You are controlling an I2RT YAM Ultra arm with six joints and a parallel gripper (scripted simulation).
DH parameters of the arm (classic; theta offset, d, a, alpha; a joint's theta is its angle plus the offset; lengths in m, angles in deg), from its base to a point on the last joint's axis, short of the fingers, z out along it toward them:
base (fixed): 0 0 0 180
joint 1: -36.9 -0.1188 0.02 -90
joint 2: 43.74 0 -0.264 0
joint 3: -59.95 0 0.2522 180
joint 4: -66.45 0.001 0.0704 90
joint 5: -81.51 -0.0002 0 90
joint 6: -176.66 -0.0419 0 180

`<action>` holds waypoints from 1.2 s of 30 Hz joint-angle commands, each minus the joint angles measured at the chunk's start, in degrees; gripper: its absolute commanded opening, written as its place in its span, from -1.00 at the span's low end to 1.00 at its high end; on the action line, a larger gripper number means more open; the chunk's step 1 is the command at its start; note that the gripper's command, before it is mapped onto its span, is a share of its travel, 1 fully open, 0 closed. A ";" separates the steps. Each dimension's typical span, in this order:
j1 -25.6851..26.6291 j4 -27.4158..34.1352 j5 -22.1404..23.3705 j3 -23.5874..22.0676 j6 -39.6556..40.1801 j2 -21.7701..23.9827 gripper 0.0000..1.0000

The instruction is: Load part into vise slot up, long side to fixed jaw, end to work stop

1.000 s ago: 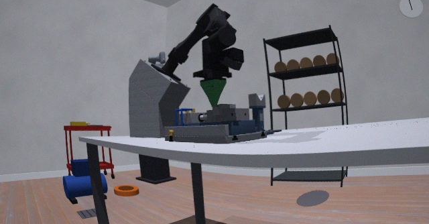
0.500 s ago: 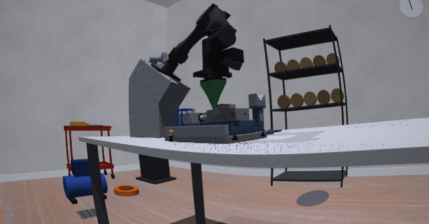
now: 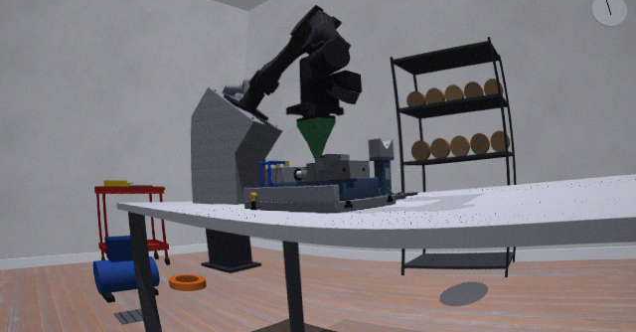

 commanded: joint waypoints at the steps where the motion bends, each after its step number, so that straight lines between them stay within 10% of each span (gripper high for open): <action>1: 0.42 -0.33 -0.11 1.53 -0.41 0.25 -1.00; 36: 0.16 -0.73 -0.21 -0.39 -0.61 1.72 -1.00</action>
